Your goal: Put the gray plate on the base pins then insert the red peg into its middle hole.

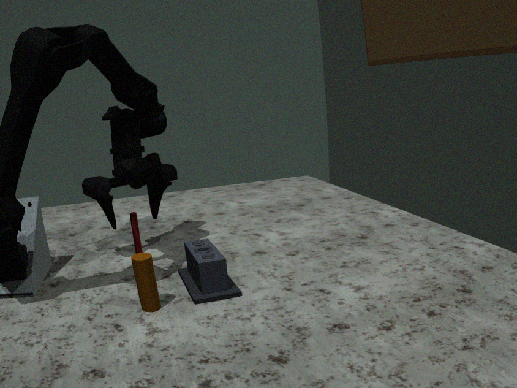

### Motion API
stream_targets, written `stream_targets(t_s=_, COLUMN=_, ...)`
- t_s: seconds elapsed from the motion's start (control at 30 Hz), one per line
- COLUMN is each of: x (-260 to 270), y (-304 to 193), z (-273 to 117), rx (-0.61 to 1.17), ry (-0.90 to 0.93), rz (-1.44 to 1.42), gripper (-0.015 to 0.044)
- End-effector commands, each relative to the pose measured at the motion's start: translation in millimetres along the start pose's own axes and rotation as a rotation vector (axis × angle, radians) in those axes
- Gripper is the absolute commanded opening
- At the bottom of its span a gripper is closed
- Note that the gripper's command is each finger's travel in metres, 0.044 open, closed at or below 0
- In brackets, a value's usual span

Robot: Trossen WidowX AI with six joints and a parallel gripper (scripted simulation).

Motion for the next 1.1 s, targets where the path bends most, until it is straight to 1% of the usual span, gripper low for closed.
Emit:
stream_targets(t_s=0.0, x=-1.5, y=1.0, z=8.7, rx=-0.008, ry=-0.001, rz=-0.006, gripper=0.044)
stream_targets(t_s=0.23, x=-2.1, y=1.4, z=17.4, rx=-0.009, ry=-0.001, rz=-0.005, gripper=0.044)
stream_targets(t_s=0.77, x=-2.1, y=1.4, z=17.4, rx=-0.009, ry=-0.001, rz=-0.005, gripper=0.002)
stream_targets(t_s=0.87, x=-2.1, y=1.4, z=17.4, rx=-0.009, ry=-0.001, rz=-0.005, gripper=0.0)
stream_targets(t_s=1.07, x=-2.1, y=1.4, z=17.4, rx=-0.009, ry=-0.001, rz=-0.005, gripper=0.0)
Point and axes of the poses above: the point midway between the two fingers, 35 mm back from their tips, its own z axis out along the fingers, its own x axis across the jaws, y = z × x, the point moved 5 cm from there along -z, back along the fingers, and after that the axes turned 13 degrees about z, right-handed, at the moved point
